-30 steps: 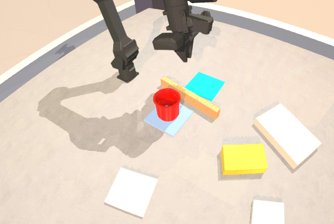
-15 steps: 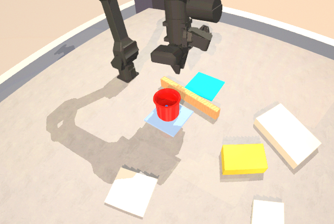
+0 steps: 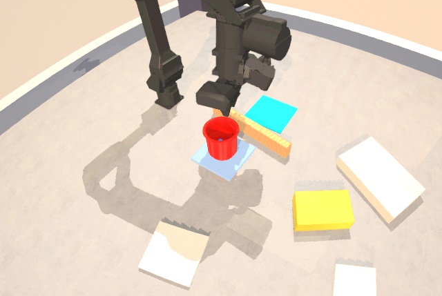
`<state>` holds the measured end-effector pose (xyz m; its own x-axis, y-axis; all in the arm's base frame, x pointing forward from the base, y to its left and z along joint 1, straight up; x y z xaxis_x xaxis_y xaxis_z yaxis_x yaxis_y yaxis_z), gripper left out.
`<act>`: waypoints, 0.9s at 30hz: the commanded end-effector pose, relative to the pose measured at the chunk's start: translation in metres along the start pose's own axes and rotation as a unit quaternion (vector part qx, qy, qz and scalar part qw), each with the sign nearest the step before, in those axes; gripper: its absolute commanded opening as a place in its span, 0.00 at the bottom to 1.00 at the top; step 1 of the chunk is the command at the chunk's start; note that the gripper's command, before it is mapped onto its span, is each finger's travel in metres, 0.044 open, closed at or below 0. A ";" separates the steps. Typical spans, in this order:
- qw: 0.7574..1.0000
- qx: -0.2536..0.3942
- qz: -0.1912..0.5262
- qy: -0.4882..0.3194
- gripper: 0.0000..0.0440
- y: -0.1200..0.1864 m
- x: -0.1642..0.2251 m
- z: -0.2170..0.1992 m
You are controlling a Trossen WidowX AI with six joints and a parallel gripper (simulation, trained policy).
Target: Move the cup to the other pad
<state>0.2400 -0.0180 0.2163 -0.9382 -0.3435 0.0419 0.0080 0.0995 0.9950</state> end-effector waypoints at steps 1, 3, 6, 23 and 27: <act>1.000 -0.002 0.014 0.014 0.38 -0.015 0.002 -0.003; 1.000 -0.003 0.017 0.020 0.39 -0.020 0.002 -0.005; 0.999 -0.006 0.022 0.031 0.39 -0.029 0.003 -0.006; 0.991 -0.023 0.031 0.128 0.17 -0.077 0.006 -0.008; 0.987 -0.024 0.035 0.156 0.00 -0.081 0.007 -0.009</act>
<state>0.2380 -0.0357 0.1435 -0.8145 -0.5683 0.1170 0.0770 0.0940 0.9926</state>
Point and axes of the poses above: the point midway between the two fingers, 35 mm back from their tips, its own y axis back along the fingers, its own z axis across the jaws, x = y × z, the point moved 9 cm from there along y, back along the fingers, and after that the axes turned 6 degrees about y, right-handed, at the moved point
